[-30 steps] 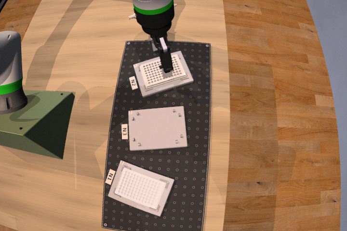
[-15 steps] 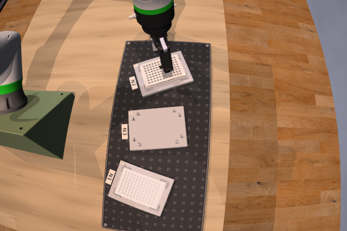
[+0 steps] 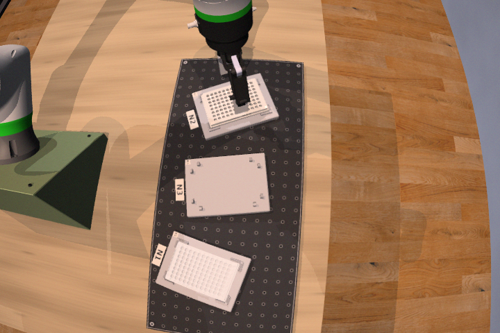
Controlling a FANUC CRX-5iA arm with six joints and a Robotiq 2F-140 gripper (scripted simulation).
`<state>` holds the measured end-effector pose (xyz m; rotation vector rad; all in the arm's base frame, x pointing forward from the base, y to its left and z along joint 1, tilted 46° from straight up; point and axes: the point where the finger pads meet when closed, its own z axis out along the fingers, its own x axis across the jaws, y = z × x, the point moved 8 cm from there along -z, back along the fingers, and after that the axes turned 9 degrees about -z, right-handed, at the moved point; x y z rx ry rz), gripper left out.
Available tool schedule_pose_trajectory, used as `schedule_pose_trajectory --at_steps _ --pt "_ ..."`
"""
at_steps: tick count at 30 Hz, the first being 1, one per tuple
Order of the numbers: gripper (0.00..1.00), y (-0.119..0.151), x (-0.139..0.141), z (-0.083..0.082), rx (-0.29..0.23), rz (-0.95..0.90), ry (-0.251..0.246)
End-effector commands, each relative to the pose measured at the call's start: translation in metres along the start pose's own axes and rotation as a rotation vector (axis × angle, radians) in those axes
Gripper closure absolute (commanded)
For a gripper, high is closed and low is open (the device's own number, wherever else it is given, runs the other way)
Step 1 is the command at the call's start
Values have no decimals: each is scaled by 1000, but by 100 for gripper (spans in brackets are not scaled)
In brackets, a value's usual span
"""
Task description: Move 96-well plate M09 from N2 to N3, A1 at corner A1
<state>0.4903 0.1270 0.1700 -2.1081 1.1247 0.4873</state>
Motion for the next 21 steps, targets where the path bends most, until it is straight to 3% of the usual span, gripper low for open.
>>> schedule_pose_trajectory --at_steps 1,21 --pt "34 0 0 2 0 0 0" --pt "34 2 2 17 0 0 0"
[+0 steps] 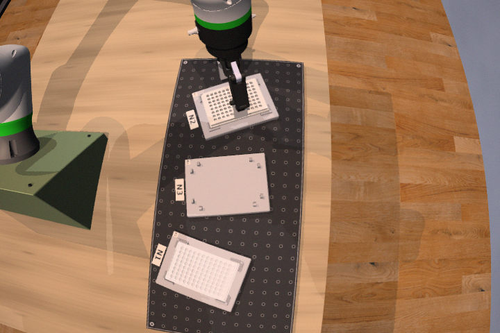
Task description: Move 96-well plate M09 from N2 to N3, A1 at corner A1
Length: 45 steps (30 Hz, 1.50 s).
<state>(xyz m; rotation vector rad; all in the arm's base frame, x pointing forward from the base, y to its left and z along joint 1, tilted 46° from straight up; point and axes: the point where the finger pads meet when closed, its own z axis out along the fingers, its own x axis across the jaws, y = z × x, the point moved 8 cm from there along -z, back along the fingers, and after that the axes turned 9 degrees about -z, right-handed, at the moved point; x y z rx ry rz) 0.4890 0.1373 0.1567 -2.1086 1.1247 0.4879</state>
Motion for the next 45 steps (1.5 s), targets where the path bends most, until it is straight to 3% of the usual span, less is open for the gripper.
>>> schedule_pose_trajectory --at_steps 1,45 --pt "34 0 0 1 0 0 0" --pt "34 1 1 6 0 0 0"
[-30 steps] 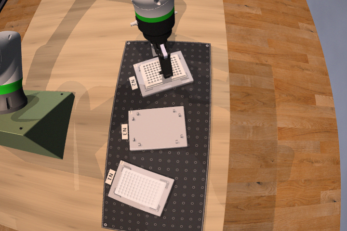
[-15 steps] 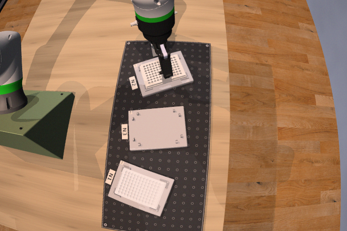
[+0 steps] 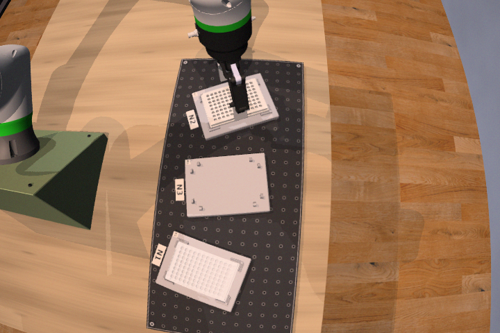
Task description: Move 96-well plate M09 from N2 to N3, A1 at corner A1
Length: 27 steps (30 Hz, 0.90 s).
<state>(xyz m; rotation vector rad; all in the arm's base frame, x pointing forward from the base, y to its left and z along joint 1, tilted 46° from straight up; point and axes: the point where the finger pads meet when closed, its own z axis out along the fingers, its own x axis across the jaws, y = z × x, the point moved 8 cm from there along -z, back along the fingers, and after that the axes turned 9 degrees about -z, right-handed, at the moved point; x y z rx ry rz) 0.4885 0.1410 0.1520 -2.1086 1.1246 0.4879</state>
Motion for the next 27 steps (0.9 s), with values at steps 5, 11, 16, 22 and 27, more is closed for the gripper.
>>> schedule_pose_trajectory --at_steps 5,11,16,22,27 --pt "34 0 0 0 0 0 0" --pt "34 0 0 0 0 0 0" --pt "41 0 0 0 0 0 0" --pt "41 0 0 0 0 0 0" --pt "41 0 0 0 0 0 0"
